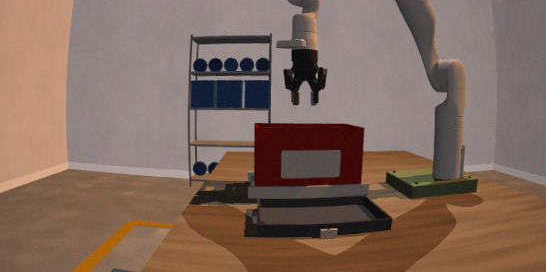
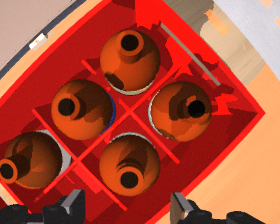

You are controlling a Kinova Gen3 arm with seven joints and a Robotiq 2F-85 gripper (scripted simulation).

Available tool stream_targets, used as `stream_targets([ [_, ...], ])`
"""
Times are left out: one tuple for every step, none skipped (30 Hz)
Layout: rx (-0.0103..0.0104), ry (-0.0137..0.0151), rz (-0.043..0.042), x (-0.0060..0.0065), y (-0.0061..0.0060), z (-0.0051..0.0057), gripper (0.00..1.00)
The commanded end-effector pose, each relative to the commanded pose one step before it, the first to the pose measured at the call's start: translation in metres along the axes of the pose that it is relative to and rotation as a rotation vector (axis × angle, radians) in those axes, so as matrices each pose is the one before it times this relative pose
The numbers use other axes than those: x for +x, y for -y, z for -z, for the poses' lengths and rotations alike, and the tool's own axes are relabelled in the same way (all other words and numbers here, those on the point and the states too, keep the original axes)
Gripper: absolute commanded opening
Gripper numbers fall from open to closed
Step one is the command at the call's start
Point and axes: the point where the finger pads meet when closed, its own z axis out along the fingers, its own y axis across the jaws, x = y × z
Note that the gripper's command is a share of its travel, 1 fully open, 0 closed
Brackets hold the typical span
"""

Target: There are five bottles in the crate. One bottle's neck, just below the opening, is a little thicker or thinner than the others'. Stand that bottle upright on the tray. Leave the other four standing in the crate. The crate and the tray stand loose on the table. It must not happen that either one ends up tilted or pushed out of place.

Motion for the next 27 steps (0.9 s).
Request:
stream_targets([
  [-0.00259, -0.00274, 0.00176, 0.00089, -0.00042, 0.00166, 0.64],
  [0.00000, 0.00000, 0.00000, 0.00000, 0.00000, 0.00001, 0.64],
  [0.00000, 0.00000, 0.00000, 0.00000, 0.00000, 0.00000, 0.00],
  [0.00000, 0.00000, 0.00000, 0.00000, 0.00000, 0.00000, 0.00],
  [0.00000, 0.00000, 0.00000, 0.00000, 0.00000, 0.00000, 0.00],
  [0.00000, 0.00000, 0.00000, 0.00000, 0.00000, 0.00000, 0.00],
  [0.00000, 0.00000, 0.00000, 0.00000, 0.00000, 0.00000, 0.00],
  [0.00000, 0.00000, 0.00000, 0.00000, 0.00000, 0.00000, 0.00],
  [0.00000, 0.00000, 0.00000, 0.00000, 0.00000, 0.00000, 0.00],
  [0.00000, 0.00000, 0.00000, 0.00000, 0.00000, 0.00000, 0.00],
  [0.00000, 0.00000, 0.00000, 0.00000, 0.00000, 0.00000, 0.00],
  [0.00000, 0.00000, 0.00000, 0.00000, 0.00000, 0.00000, 0.00],
  [0.00000, 0.00000, 0.00000, 0.00000, 0.00000, 0.00000, 0.00],
  [0.00000, 0.00000, 0.00000, 0.00000, 0.00000, 0.00000, 0.00],
  [0.00000, 0.00000, 0.00000, 0.00000, 0.00000, 0.00000, 0.00],
  [0.00000, 0.00000, 0.00000, 0.00000, 0.00000, 0.00000, 0.00],
  [0.00000, 0.00000, 0.00000, 0.00000, 0.00000, 0.00000, 0.00],
  [0.00000, 0.00000, 0.00000, 0.00000, 0.00000, 0.00000, 0.00],
  [0.00000, 0.00000, 0.00000, 0.00000, 0.00000, 0.00000, 0.00],
  [0.00000, 0.00000, 0.00000, 0.00000, 0.00000, 0.00000, 0.00],
  [0.00000, 0.00000, 0.00000, 0.00000, 0.00000, 0.00000, 0.00],
  [0.00000, 0.00000, 0.00000, 0.00000, 0.00000, 0.00000, 0.00],
  [0.00000, 0.00000, 0.00000, 0.00000, 0.00000, 0.00000, 0.00],
  [0.00000, 0.00000, 0.00000, 0.00000, 0.00000, 0.00000, 0.00],
  [0.00000, 0.00000, 0.00000, 0.00000, 0.00000, 0.00000, 0.00],
  [0.00000, 0.00000, 0.00000, 0.00000, 0.00000, 0.00000, 0.00],
  [0.00000, 0.00000, 0.00000, 0.00000, 0.00000, 0.00000, 0.00],
])
